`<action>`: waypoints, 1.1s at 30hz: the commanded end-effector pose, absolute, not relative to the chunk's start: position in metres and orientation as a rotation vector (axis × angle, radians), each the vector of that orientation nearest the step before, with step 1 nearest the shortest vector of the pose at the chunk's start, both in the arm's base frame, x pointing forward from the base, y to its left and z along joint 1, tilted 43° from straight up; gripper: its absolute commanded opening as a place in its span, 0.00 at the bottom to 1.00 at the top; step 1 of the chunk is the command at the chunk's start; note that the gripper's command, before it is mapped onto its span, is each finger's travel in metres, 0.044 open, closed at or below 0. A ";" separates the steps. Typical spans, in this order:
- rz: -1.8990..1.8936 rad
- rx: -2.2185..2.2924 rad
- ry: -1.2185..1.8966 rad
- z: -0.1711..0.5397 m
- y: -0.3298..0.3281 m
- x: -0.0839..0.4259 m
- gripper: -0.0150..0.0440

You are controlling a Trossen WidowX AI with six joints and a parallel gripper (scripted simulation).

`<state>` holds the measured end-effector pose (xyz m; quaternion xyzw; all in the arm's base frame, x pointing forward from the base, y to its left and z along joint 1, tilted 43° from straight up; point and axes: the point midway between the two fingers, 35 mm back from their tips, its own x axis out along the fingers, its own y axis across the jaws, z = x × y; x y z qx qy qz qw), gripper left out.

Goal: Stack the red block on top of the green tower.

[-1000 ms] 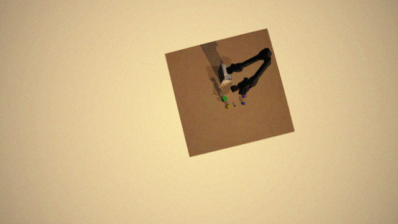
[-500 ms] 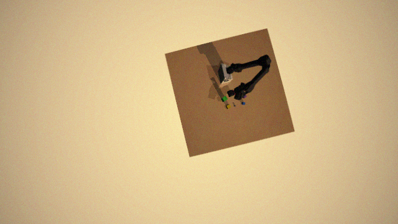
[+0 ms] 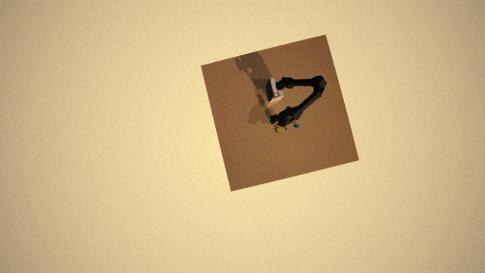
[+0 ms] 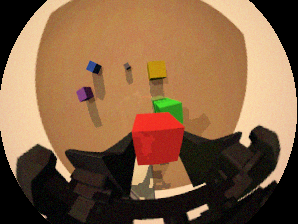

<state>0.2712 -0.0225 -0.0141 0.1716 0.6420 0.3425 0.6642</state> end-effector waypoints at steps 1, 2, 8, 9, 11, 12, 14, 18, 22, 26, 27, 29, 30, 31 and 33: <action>0.775 0.378 1.440 -0.026 -0.036 0.279 0.25; 0.777 0.378 1.439 -0.029 -0.038 0.281 0.25; 0.784 0.377 1.434 -0.044 -0.050 0.285 0.25; 0.784 0.377 1.434 -0.044 -0.050 0.285 0.25; 0.784 0.377 1.434 -0.043 -0.052 0.285 0.25; 0.784 0.377 1.434 -0.043 -0.051 0.285 0.25; 0.784 0.377 1.434 -0.047 -0.048 0.285 0.25; 0.785 0.378 1.434 -0.060 -0.036 0.284 0.25; 0.785 0.378 1.434 -0.065 -0.031 0.284 0.25; 0.785 0.378 1.434 -0.064 -0.031 0.284 0.25; 0.785 0.378 1.434 -0.064 -0.031 0.284 0.25; 0.785 0.378 1.434 -0.065 -0.031 0.284 0.25; 0.785 0.378 1.434 -0.065 -0.031 0.284 0.25; 0.785 0.378 1.434 -0.065 -0.031 0.284 0.25; 0.785 0.378 1.434 -0.065 -0.031 0.284 0.25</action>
